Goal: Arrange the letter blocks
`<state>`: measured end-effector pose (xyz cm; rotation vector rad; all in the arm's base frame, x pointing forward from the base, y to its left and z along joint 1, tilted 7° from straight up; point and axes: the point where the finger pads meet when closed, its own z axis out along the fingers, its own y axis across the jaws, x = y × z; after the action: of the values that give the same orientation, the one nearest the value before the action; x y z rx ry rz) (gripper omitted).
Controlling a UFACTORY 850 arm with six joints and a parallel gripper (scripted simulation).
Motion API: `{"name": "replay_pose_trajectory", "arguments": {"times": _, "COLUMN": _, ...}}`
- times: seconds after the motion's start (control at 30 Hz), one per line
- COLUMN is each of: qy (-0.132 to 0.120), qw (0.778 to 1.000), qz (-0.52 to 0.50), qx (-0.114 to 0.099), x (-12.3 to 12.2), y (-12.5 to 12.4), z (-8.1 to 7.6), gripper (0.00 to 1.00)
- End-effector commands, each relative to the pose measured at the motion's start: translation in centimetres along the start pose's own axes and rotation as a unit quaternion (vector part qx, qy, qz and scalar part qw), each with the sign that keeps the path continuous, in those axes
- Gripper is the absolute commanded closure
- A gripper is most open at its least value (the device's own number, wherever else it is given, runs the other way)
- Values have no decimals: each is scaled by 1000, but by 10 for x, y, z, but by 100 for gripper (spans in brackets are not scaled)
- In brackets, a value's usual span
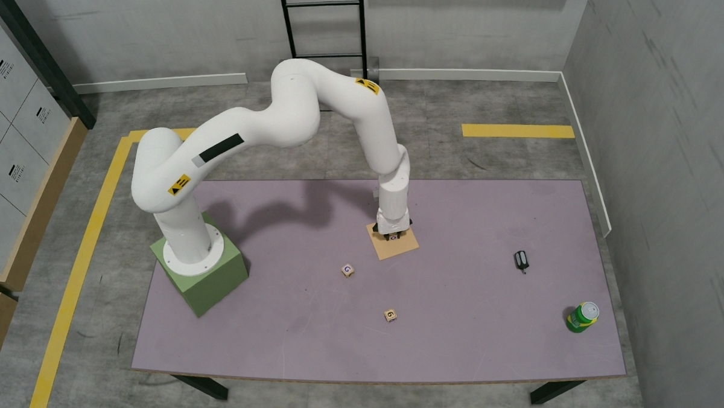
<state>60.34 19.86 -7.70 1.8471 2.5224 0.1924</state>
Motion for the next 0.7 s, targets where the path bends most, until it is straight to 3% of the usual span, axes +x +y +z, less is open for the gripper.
{"name": "replay_pose_trajectory", "arguments": {"times": 0.0, "qy": 0, "qw": 1000, "qz": 0, "qx": -1, "x": 0, "y": 1, "z": -1, "gripper": 64}}
{"name": "replay_pose_trajectory", "arguments": {"times": 0.3, "qy": 0, "qw": 1000, "qz": 0, "qx": -1, "x": 0, "y": 1, "z": -1, "gripper": 52}}
{"name": "replay_pose_trajectory", "arguments": {"times": 0.67, "qy": 0, "qw": 1000, "qz": 0, "qx": -1, "x": 0, "y": 1, "z": -1, "gripper": 52}}
